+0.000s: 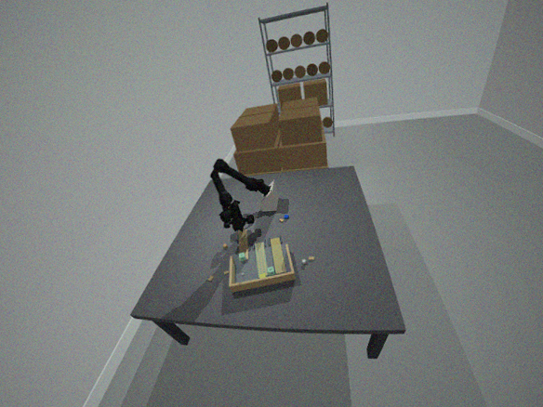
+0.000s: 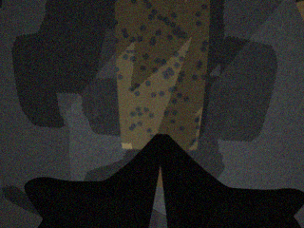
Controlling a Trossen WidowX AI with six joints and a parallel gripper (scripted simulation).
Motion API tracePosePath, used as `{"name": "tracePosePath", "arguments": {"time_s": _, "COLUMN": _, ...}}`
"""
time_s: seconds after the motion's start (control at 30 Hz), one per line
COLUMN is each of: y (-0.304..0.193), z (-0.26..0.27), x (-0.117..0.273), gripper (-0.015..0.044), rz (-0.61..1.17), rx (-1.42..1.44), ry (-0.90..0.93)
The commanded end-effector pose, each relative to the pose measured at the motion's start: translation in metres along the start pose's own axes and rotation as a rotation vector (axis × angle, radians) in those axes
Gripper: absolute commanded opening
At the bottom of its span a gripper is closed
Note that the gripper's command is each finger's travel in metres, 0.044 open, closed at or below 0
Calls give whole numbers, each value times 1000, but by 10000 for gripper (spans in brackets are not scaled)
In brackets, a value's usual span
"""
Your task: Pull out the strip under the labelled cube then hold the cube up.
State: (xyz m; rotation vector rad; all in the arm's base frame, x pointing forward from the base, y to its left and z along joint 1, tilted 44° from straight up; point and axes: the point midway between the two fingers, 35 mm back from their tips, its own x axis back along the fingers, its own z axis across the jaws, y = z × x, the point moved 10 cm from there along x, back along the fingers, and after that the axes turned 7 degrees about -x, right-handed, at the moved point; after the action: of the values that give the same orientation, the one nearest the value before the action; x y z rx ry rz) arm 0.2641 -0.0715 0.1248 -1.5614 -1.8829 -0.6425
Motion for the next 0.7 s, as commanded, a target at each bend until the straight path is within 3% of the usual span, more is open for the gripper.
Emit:
{"name": "tracePosePath", "arguments": {"time_s": 0.0, "y": -13, "z": 0, "x": -6, "gripper": 0, "rz": 35, "rx": 6, "ry": 1}}
{"name": "tracePosePath", "arguments": {"time_s": 0.67, "y": -38, "z": -4, "x": -5, "gripper": 0, "rz": 36, "rx": 7, "ry": 1}}
